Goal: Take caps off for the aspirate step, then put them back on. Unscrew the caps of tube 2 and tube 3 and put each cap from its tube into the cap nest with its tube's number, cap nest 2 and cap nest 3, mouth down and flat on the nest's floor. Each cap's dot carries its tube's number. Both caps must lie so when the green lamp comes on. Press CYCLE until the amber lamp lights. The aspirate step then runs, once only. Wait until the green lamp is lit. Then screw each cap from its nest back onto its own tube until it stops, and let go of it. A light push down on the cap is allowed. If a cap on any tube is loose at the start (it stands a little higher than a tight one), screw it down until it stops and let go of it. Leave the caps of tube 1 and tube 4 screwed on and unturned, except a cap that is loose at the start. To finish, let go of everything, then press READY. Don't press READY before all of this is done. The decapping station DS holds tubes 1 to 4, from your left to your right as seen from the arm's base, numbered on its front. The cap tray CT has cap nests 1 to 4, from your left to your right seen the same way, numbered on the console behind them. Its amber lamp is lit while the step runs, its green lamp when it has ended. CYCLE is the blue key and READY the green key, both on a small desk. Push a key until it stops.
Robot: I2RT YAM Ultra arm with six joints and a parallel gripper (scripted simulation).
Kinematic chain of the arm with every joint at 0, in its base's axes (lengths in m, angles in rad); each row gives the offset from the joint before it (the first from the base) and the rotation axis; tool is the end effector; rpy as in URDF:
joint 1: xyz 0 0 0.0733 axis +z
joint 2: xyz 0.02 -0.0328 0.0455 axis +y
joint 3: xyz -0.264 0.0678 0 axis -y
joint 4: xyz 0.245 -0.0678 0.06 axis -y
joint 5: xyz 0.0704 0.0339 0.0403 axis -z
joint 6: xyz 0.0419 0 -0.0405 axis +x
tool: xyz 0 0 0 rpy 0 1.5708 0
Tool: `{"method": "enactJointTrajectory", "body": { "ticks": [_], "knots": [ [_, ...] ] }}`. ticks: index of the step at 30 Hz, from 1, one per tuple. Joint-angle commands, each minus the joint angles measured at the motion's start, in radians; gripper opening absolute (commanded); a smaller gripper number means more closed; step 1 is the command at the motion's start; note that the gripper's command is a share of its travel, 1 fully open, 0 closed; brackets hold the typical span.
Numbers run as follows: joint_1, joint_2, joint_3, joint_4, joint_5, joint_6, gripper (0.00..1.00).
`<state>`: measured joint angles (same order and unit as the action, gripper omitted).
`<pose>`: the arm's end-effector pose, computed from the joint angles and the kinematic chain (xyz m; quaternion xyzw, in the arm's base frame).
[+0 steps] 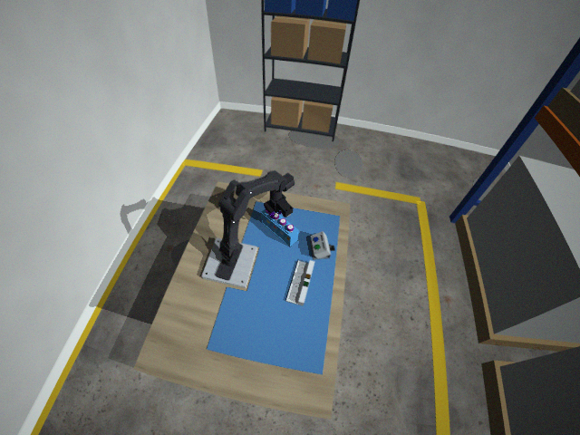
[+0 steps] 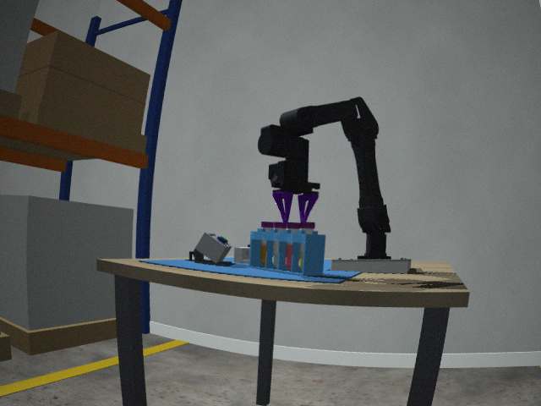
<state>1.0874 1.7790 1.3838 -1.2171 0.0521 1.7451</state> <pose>0.1492 0.2819 0.2260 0.3223 0.9461 -0.0245 0.0225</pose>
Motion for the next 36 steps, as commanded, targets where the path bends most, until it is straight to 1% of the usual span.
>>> {"method": "enactJointTrajectory", "body": {
  "ticks": [1, 30, 31, 36],
  "knots": [
    [0.0, -0.007, 0.005, 0.012, 0.001, 0.001, 0.49],
    [-0.003, -0.003, -0.029, 0.051, 0.002, -0.002, 0.49],
    [-0.003, -0.003, -0.029, 0.051, 0.002, -0.002, 0.0],
    [-0.003, -0.003, -0.029, 0.051, 0.002, -0.002, 0.0]
  ]
}}
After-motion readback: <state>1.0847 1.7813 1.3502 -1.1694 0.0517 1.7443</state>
